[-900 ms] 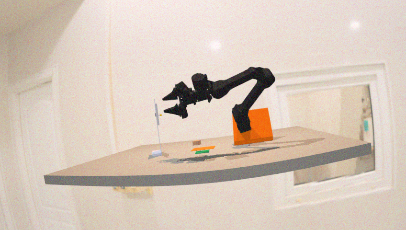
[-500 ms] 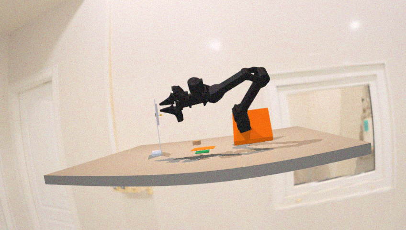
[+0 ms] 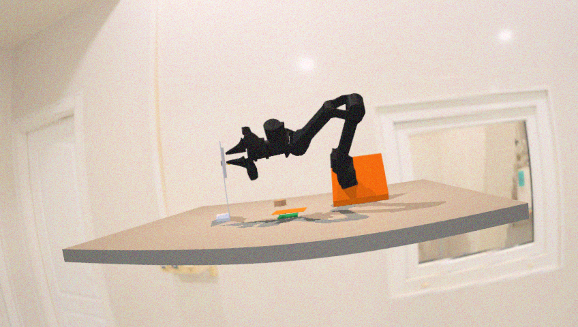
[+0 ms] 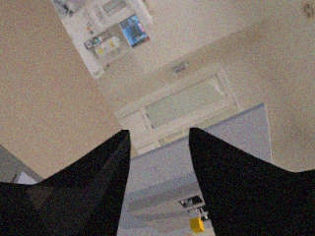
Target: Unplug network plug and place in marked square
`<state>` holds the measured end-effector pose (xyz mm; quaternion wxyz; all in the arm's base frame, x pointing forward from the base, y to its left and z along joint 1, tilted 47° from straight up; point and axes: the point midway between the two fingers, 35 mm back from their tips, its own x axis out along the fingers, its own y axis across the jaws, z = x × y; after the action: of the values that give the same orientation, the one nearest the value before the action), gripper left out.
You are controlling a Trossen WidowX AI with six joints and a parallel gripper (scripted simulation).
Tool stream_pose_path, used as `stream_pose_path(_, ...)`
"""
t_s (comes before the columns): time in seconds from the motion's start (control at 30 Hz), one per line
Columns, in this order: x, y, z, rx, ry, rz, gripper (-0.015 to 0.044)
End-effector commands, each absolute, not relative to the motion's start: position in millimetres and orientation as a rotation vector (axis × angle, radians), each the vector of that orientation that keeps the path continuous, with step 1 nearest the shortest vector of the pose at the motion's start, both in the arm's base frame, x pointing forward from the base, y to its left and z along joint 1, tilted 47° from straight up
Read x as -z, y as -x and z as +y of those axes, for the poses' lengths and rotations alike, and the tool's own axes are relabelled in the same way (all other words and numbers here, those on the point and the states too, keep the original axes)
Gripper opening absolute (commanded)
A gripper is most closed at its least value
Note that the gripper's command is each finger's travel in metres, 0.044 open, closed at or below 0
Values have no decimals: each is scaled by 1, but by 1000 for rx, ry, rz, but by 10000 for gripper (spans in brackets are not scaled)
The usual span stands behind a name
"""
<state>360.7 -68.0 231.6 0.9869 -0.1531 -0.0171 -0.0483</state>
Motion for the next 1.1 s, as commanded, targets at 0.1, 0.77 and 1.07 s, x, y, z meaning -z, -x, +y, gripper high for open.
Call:
stream_pose_path(0.1,-204,-360,-85,111,402,-19,156)
stream_pose_path(0.77,-137,-329,-127,170,691,17,156)
stream_pose_path(1.07,-132,-329,-132,179,731,21,156)
